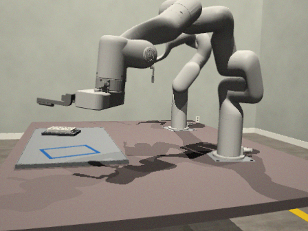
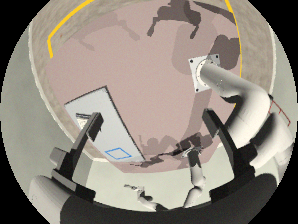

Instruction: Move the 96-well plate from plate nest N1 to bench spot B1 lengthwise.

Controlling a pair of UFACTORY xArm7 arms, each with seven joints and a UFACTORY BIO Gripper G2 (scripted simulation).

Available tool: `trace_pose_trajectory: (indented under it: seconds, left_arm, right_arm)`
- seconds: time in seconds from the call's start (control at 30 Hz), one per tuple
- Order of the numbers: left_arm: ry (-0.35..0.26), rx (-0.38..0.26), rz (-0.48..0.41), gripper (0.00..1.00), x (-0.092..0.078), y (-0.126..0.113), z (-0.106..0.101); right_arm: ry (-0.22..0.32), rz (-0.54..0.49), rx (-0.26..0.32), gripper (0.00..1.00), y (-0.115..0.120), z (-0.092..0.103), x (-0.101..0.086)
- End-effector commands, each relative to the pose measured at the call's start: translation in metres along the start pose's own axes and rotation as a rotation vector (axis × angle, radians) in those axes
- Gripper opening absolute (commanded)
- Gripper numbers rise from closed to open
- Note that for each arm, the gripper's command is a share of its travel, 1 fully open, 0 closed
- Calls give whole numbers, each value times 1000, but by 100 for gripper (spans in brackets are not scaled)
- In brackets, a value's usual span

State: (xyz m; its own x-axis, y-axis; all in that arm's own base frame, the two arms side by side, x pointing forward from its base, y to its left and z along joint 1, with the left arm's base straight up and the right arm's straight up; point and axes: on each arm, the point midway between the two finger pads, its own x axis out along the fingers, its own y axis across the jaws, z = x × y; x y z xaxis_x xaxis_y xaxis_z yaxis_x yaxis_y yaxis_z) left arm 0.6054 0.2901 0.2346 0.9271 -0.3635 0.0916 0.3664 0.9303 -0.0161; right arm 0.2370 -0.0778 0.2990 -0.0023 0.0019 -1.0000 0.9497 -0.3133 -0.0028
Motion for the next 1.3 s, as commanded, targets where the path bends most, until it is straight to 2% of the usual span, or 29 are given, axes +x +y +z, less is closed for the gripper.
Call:
trace_pose_trajectory:
  seconds: [0.0, 0.43, 0.47, 0.63, 0.67, 0.73, 0.8, 0.87, 1.07, 1.1, 1.27]
  left_arm:
    - [6, 2, 29, 37, 10, -12, 7]
    - [14, 0, 57, 37, 33, -47, 18]
    - [22, -1, 86, 37, 35, -51, 19]
    - [22, -2, 86, 37, 45, -70, 25]
    - [30, -2, 114, 37, 47, -75, 26]
    - [30, -2, 114, 37, 51, -84, 28]
    - [30, -2, 114, 37, 51, -84, 28]
    - [38, -1, 143, 37, 54, -93, 31]
    - [37, -1, 143, 37, 62, -119, 37]
    - [45, 1, 172, 37, 63, -124, 37]
    - [45, 1, 172, 37, 67, -143, 41]
  right_arm:
    - [-1, 3, 0, 100, 1, 0, -1]
    - [-1, 3, 0, 100, 1, 0, -1]
    - [-1, 3, 0, 100, 1, 0, -1]
    - [-1, 3, 0, 100, 1, 0, -1]
    - [-1, 3, 0, 100, 1, 0, -1]
    - [-1, 3, 0, 100, 1, 0, -1]
    - [-1, 3, 0, 100, 1, 0, -1]
    - [-1, 3, 0, 100, 1, 0, -1]
    - [-1, 3, 0, 100, 1, 0, -1]
    - [-1, 3, 0, 100, 1, 0, -1]
    - [-1, 3, 0, 100, 1, 0, -1]
